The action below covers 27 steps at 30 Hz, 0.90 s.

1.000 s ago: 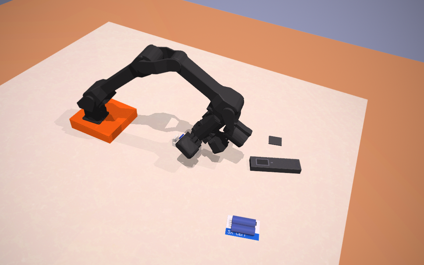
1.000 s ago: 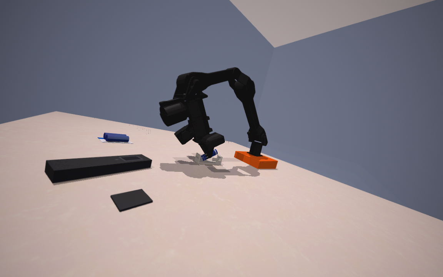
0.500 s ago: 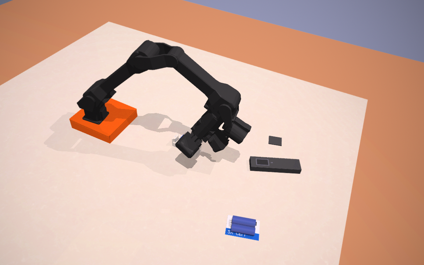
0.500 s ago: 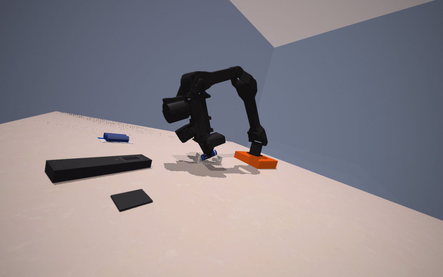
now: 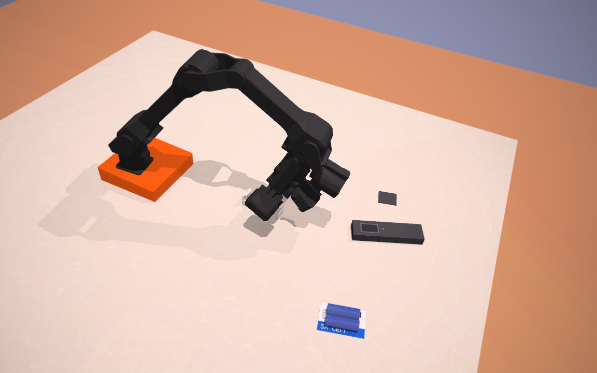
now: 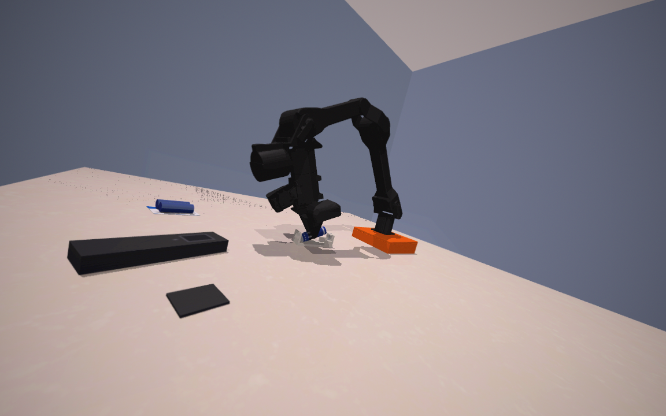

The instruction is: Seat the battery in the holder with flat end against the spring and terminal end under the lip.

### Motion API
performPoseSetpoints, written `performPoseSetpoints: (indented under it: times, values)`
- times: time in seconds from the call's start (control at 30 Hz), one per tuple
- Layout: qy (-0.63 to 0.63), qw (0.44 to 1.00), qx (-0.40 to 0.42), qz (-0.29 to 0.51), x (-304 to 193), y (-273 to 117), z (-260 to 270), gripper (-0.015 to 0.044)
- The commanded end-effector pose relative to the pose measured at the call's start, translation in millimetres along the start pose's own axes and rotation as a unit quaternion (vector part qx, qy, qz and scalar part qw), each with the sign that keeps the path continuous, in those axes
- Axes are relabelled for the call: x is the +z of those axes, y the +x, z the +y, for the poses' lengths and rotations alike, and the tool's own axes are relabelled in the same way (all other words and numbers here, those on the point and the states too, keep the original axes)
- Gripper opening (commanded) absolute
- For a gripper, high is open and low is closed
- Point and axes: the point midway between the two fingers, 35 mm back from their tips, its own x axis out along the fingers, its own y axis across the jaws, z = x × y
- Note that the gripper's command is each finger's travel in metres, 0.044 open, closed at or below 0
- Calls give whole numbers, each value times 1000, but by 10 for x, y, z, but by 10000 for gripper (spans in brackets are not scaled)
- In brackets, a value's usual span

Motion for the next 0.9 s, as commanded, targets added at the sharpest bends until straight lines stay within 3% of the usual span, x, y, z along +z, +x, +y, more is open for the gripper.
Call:
performPoseSetpoints:
  times: [0.0, 0.87]
  values:
    - [1, 1000, -2, -19, 39, 6, -2, 66]
    - [2, 997, -3, -77, 14, 43, 3, 66]
